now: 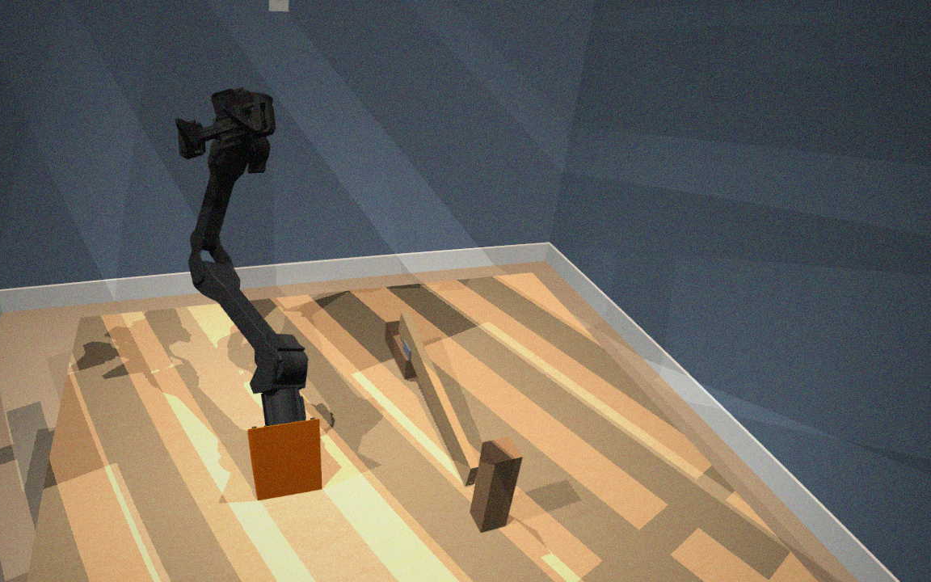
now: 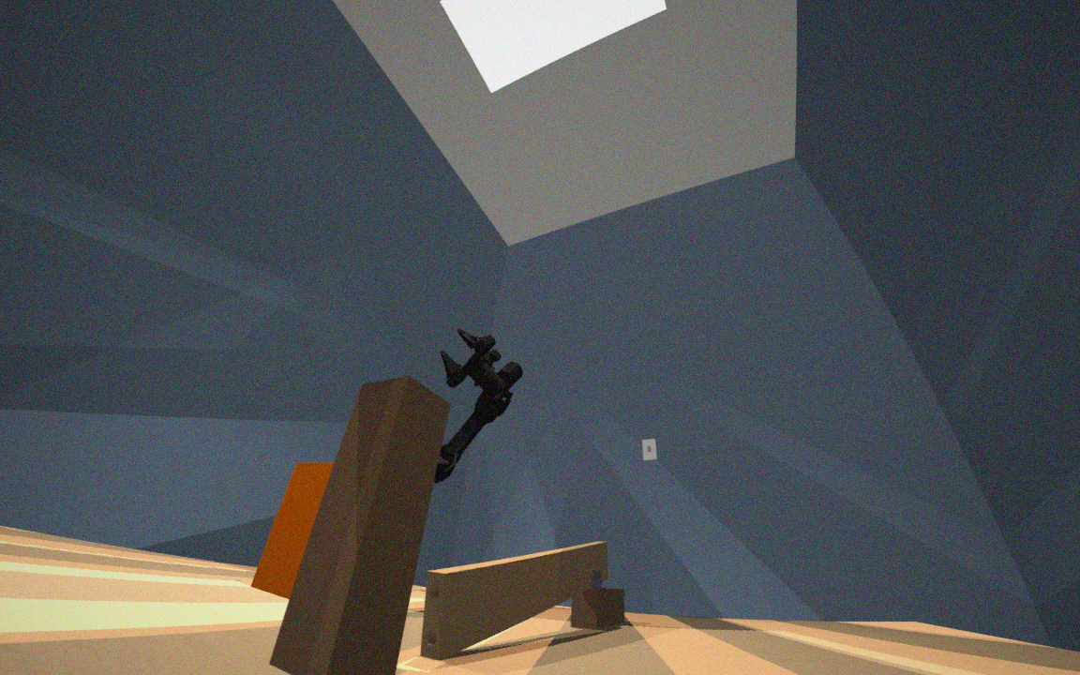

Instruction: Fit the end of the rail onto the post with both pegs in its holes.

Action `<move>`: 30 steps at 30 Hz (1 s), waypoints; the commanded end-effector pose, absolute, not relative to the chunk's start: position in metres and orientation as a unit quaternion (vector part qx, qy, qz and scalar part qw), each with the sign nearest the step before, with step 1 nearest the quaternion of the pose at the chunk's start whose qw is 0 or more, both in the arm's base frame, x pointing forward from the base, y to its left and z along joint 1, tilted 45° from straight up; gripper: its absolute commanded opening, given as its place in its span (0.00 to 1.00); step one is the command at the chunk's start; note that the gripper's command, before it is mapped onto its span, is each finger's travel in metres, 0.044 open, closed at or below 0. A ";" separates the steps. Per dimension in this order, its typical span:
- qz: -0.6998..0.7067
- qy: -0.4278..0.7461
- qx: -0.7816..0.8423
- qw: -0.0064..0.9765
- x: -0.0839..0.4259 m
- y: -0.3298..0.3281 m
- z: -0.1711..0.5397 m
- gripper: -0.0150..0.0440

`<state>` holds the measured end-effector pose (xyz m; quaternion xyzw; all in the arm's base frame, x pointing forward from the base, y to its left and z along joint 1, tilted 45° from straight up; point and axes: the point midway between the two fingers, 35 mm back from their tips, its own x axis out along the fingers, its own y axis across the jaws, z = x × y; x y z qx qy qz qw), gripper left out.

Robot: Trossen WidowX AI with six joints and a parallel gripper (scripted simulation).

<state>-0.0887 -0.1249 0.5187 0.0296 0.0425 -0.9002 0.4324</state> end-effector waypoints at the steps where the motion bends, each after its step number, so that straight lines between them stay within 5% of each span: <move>1: -0.851 0.158 0.003 0.501 -0.044 -0.173 0.501 1.00; 15: -0.544 0.471 -0.133 0.681 0.118 -0.267 0.398 1.00; 30: -0.164 0.597 -0.235 0.749 0.246 -0.255 0.260 1.00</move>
